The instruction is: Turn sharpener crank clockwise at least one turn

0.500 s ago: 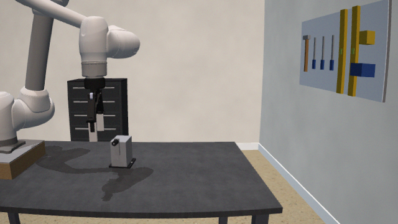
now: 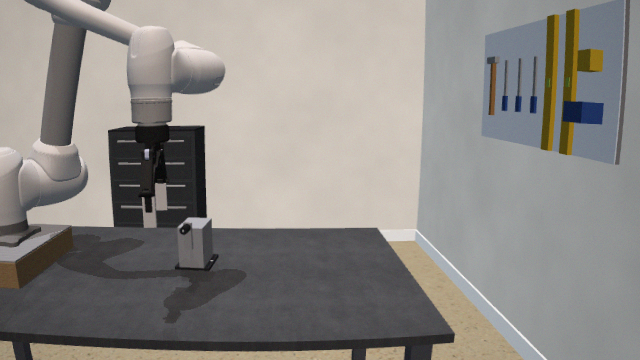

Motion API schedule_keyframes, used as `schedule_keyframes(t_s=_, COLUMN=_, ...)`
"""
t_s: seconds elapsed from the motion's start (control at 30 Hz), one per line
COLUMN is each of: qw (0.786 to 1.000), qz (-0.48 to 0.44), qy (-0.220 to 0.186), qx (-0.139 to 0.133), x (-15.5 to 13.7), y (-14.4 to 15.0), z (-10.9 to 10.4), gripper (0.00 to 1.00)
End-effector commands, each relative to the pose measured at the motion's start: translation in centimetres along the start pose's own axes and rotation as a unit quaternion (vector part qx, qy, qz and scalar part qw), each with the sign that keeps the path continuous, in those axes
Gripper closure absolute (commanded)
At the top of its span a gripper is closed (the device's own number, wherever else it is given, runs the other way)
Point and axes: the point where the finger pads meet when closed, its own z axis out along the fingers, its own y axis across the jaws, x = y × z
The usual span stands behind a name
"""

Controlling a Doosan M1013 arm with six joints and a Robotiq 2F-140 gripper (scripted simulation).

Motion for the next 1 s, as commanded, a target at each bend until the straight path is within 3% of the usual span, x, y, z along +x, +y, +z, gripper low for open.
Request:
schedule_keyframes(t_s=0.0, qw=1.0, qz=0.0, qy=0.0, qx=0.0, x=0.0, y=0.0, z=0.0, gripper=0.0)
schedule_keyframes(t_s=0.1, qw=1.0, qz=-0.006, qy=0.0, qx=0.0, x=0.1, y=-0.2, z=0.0, gripper=0.0)
schedule_keyframes(t_s=0.2, qw=0.997, qz=-0.072, qy=0.0, qx=0.0, x=0.6, y=-2.0, z=-0.1, gripper=0.0)
schedule_keyframes(t_s=0.53, qw=0.958, qz=-0.288, qy=-0.002, qx=-0.001, x=2.2, y=-8.0, z=-0.2, gripper=0.0)
schedule_keyframes(t_s=0.6, qw=0.958, qz=-0.288, qy=-0.002, qx=-0.001, x=2.2, y=-8.0, z=-0.2, gripper=0.0)
schedule_keyframes(t_s=0.63, qw=0.939, qz=-0.345, qy=-0.002, qx=-0.001, x=2.5, y=-9.6, z=-0.2, gripper=0.0)
schedule_keyframes(t_s=0.77, qw=0.911, qz=-0.413, qy=-0.003, qx=-0.001, x=2.8, y=-11.6, z=-0.3, gripper=0.0)
schedule_keyframes(t_s=0.97, qw=0.851, qz=-0.526, qy=-0.004, qx=-0.001, x=3.2, y=-15.1, z=-0.4, gripper=0.0)
